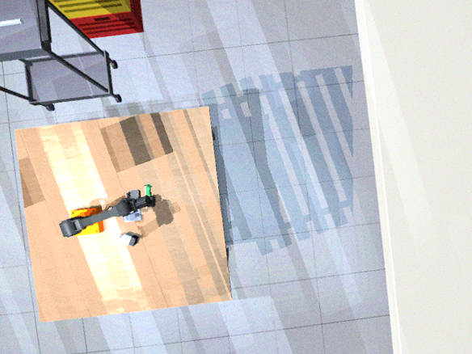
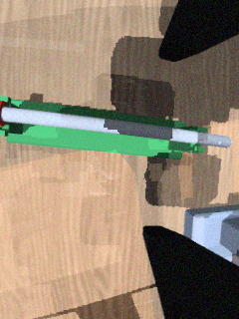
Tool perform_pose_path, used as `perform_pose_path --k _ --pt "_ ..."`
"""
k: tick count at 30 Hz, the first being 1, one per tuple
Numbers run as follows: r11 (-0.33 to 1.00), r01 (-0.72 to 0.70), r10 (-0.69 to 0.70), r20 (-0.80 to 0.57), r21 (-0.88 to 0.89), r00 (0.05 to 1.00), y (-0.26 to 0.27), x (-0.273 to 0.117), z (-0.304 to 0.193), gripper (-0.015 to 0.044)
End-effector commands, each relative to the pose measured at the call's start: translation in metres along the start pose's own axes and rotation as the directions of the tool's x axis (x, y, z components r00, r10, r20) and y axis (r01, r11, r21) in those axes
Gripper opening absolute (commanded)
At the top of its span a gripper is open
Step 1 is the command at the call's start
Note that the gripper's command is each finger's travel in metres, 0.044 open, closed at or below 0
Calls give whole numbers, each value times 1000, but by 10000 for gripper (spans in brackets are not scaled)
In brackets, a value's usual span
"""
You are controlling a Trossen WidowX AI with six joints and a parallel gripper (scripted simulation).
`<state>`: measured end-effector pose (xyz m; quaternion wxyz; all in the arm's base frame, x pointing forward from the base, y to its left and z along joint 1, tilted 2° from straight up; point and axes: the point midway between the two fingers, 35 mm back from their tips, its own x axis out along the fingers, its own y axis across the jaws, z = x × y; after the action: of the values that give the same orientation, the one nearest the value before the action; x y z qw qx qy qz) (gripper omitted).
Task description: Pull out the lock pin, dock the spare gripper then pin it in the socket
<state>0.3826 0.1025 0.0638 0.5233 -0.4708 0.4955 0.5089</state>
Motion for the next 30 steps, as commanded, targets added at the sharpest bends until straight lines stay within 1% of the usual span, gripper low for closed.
perform_pose_path --k 1,17,18,21,30 --pt "1000 1 -1 0 0 1000 1 -11 1 440" --pt "1000 -12 12 -3 -1 1000 4 -49 3 440" --pt "1000 -12 12 -3 -1 1000 3 -40 3 440" --pt "1000 -12 12 -3 -1 1000 3 -46 3 440" --pt "1000 -10 10 -3 -1 1000 5 -93 7 440"
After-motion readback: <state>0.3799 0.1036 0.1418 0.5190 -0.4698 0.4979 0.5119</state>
